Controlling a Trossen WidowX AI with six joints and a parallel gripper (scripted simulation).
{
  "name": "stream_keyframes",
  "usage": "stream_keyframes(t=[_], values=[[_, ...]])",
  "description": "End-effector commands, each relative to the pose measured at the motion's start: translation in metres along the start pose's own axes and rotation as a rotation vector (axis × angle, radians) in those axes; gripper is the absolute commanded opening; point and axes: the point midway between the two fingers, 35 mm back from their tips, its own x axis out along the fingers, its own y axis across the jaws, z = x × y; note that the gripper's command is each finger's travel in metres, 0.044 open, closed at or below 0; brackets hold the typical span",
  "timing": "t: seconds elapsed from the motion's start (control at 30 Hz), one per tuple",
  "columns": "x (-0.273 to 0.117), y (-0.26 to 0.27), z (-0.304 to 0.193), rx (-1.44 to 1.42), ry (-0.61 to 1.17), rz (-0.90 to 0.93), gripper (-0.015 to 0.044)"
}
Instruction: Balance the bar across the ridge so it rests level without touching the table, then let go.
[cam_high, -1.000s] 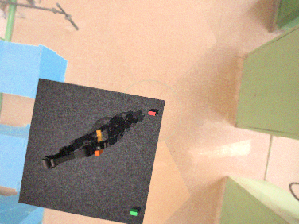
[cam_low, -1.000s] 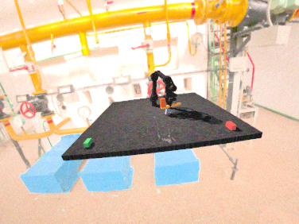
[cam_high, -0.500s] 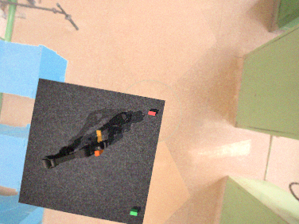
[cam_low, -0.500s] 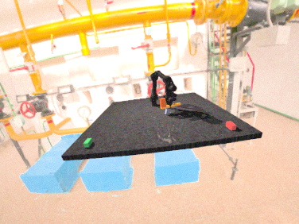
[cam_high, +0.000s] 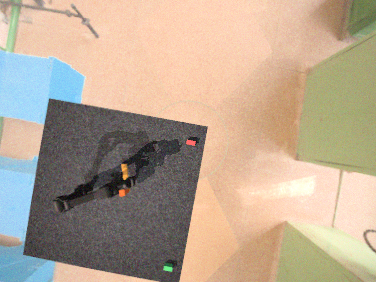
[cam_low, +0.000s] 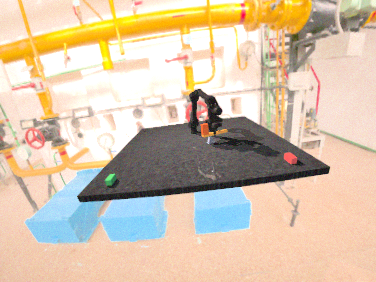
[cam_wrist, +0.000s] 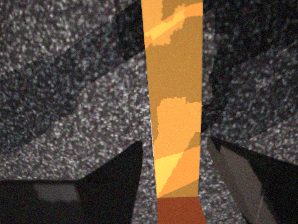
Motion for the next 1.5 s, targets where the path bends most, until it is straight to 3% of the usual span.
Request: stream_keyframes(t=[0.0,0.13,0.27,0.57,1.47], values=[[0.000,0.000,0.000,0.000,0.000,-0.001,0.0342],[0.000,0.000,0.000,0.000,0.000,-0.001,0.0440],[-0.007,-0.001,0.000,0.000,0.000,-0.002,0.0440],[-0.098,0.000,0.000,0.000,-0.002,-0.016,0.0440],[-0.100,0.001,0.000,0.000,-0.002,-0.016,0.0440]])
